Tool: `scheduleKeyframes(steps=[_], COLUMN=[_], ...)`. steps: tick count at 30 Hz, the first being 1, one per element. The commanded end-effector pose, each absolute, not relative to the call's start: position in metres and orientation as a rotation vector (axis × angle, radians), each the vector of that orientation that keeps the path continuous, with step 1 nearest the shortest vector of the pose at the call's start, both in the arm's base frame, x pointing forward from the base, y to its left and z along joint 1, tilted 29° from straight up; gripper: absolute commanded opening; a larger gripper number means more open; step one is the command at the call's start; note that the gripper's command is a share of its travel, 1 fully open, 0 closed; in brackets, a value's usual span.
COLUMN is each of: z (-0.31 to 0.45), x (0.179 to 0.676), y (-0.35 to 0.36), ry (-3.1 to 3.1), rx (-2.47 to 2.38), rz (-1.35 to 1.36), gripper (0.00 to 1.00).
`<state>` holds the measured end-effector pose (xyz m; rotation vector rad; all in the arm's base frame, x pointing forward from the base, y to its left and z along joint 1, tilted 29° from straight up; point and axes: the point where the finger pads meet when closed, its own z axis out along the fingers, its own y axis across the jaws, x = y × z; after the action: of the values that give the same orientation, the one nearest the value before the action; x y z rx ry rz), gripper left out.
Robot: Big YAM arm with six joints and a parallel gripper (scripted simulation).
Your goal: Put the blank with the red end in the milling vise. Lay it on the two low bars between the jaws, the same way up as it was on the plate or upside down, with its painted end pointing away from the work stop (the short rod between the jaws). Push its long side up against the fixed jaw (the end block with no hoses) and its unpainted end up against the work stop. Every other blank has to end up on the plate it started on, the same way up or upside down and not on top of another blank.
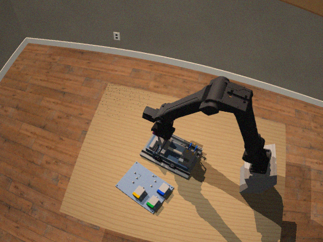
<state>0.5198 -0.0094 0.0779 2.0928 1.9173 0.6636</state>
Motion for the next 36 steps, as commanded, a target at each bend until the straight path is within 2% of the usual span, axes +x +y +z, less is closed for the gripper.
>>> scheduleKeyframes(steps=[1,36], z=[0.0758,0.0713], x=[0.5252,0.5263], y=[-0.0027,0.0002], ry=[1.927,1.922], rx=[2.080,2.090], rz=[0.670,0.669], gripper=[0.00,0.00])
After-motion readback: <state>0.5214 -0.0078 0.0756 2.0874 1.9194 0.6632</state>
